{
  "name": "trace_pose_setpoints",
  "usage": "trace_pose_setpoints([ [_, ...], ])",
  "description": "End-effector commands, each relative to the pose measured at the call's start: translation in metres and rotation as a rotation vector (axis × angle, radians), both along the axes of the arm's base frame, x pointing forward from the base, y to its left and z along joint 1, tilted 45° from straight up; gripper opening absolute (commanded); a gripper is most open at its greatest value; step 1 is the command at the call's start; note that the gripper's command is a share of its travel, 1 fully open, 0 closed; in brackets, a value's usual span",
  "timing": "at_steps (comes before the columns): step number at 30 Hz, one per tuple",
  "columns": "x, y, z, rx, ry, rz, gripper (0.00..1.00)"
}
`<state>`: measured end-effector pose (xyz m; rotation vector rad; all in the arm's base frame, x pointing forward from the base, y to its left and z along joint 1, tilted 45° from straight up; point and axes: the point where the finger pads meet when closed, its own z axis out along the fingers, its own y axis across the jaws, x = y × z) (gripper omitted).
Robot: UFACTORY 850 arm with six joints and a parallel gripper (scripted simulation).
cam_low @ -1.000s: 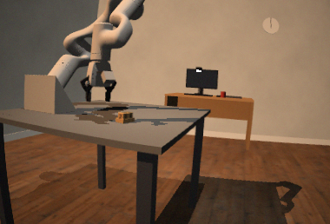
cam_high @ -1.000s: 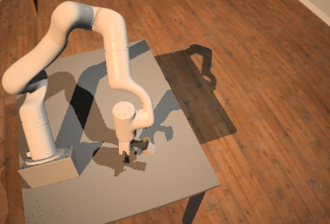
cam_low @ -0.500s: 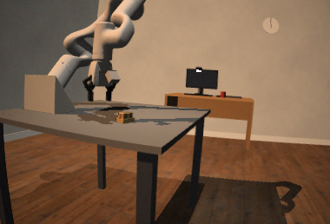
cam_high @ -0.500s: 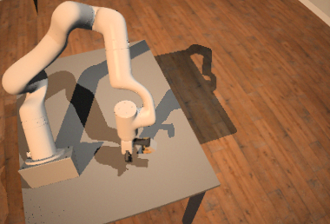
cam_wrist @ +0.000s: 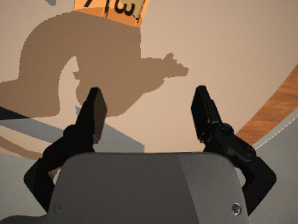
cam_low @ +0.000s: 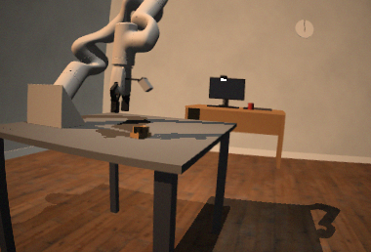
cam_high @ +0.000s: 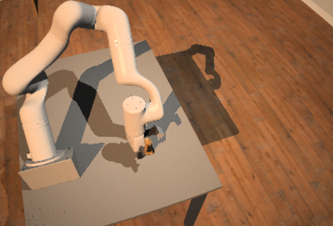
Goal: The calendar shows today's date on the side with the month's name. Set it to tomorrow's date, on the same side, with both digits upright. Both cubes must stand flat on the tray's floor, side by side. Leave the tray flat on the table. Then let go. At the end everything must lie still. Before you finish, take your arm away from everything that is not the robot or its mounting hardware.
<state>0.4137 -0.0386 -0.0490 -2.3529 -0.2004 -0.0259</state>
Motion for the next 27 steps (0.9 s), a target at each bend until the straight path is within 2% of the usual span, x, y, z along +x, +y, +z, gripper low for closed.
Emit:
trace_pose_setpoints([
  [1, 0.01, 0.0, 0.004, 0.007, -0.13, 0.115, 1.0],
  [3, 0.01, 0.0, 0.004, 0.007, -0.13, 0.115, 1.0],
  [5, 0.017, 0.001, 0.008, 0.012, -0.225, 0.21, 1.0],
  [12, 0.029, 0.003, 0.014, 0.019, -0.372, 0.36, 1.0],
  [13, 0.032, 0.003, 0.016, 0.022, -0.423, 0.411, 1.0],
  [18, 0.042, 0.005, 0.021, 0.029, -0.554, 0.545, 1.0],
  [21, 0.042, 0.005, 0.021, 0.029, -0.556, 0.548, 1.0],
  [23, 0.05, 0.007, 0.025, 0.034, -0.658, 0.652, 1.0],
  [27, 0.056, 0.008, 0.029, 0.039, -0.738, 0.734, 1.0],
])
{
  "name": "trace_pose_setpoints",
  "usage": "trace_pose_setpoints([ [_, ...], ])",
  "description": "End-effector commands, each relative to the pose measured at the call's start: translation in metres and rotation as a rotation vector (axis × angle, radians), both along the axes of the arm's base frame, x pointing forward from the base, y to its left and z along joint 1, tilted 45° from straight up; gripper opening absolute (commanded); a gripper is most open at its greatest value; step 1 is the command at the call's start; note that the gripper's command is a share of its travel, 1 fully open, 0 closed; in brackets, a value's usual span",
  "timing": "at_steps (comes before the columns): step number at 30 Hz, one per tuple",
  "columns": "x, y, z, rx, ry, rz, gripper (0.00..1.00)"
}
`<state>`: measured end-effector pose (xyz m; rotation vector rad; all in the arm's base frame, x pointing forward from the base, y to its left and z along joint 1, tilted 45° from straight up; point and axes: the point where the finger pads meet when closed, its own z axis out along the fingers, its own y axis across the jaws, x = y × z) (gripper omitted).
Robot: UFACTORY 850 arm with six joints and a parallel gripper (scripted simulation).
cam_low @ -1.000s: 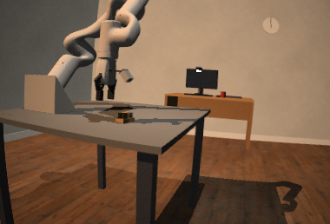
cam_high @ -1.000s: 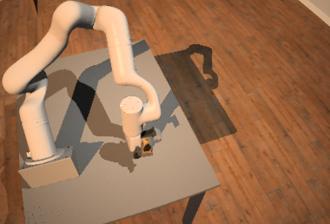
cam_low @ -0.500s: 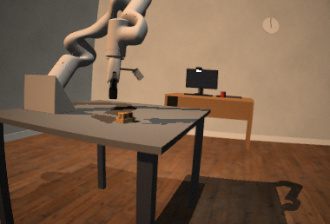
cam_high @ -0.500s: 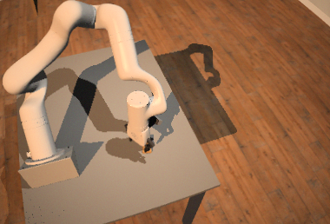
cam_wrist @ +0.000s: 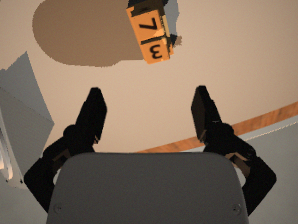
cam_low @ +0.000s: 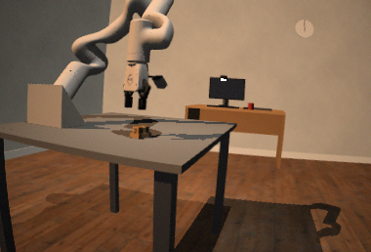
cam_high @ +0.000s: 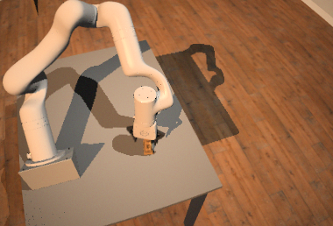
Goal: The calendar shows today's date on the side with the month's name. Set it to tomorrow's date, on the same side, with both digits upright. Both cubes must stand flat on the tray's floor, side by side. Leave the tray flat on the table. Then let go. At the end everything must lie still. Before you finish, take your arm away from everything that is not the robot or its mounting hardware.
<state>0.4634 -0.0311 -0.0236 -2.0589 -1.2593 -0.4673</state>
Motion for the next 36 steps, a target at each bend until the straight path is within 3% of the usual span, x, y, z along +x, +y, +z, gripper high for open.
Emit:
trace_pose_setpoints([
  [1, 0.0086, 0.001, 0.005, 0.008, -0.117, 0.106, 1.0],
  [5, 0.0135, 0.0022, 0.008, 0.011, -0.184, 0.175, 1.0],
  [10, 0.014, 0.0024, 0.0083, 0.012, -0.191, 0.182, 1.0],
  [11, 0.014, 0.0024, 0.0083, 0.012, -0.191, 0.182, 0.47],
  [36, 0.014, 0.0024, 0.0083, 0.012, -0.191, 0.182, 0.47],
])
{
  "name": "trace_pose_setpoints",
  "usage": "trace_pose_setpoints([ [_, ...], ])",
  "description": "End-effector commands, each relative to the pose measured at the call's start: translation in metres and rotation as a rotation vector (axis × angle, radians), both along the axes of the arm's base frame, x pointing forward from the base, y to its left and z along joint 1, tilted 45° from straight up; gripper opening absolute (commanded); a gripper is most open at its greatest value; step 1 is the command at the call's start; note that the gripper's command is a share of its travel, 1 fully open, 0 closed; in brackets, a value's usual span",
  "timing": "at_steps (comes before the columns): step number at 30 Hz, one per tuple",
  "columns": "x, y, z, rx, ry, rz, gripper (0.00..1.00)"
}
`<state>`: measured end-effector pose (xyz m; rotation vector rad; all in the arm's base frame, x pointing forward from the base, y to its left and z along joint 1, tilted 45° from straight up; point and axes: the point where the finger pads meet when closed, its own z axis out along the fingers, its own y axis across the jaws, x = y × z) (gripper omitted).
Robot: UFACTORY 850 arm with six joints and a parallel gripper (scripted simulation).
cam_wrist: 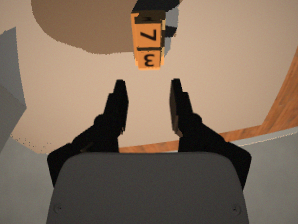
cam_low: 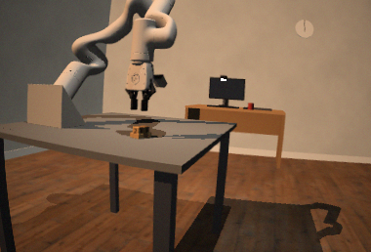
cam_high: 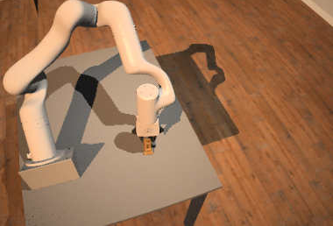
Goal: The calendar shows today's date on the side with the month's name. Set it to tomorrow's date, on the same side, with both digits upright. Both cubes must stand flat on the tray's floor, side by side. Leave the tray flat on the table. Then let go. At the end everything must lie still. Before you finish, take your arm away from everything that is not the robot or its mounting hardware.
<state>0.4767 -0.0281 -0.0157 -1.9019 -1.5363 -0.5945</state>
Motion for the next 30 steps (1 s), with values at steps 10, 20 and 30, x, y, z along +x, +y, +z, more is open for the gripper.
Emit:
trace_pose_setpoints([
  [10, 0.0008, -0.0006, 0.0004, -0.001, -0.002, -0.001, 0.47],
  [20, 0.0006, 0.0014, -0.0017, 0.0, -0.002, -0.001, 0.47],
  [30, 0.0003, 0.0071, -0.0075, 0.0, -0.002, -0.001, 0.47],
])
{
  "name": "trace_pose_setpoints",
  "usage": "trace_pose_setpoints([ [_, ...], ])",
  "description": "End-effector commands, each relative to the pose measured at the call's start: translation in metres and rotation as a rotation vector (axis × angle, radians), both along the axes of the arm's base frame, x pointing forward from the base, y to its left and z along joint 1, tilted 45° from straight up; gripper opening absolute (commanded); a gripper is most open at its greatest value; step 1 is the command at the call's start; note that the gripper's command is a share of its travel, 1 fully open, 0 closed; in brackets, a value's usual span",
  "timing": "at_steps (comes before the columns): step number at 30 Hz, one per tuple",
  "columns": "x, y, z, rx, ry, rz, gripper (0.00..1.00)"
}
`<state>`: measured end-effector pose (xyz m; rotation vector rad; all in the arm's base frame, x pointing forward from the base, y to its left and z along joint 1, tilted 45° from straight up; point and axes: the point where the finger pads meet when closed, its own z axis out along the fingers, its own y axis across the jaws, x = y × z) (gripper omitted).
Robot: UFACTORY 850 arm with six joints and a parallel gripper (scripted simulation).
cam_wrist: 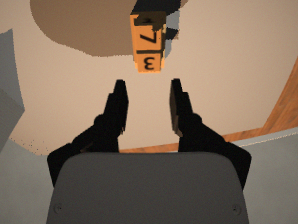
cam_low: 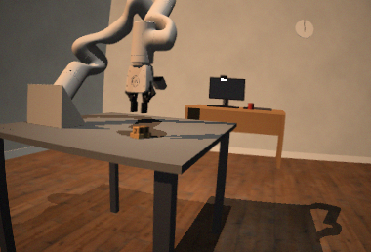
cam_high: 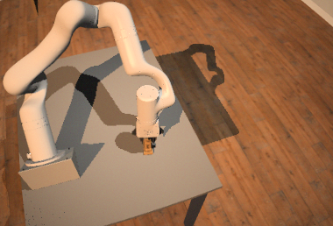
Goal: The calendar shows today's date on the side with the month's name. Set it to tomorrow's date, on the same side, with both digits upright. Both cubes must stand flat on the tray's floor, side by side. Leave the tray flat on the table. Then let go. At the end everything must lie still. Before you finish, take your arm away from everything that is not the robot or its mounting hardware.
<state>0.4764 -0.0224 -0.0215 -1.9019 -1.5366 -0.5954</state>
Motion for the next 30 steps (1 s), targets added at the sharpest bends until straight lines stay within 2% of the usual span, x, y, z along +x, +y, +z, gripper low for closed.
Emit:
trace_pose_setpoints([
  [1, 0.001, 0.002, -0.003, -0.001, -0.001, -0.001, 0.47],
  [30, -0.001, 0.027, -0.028, -0.001, -0.001, -0.001, 0.47],
])
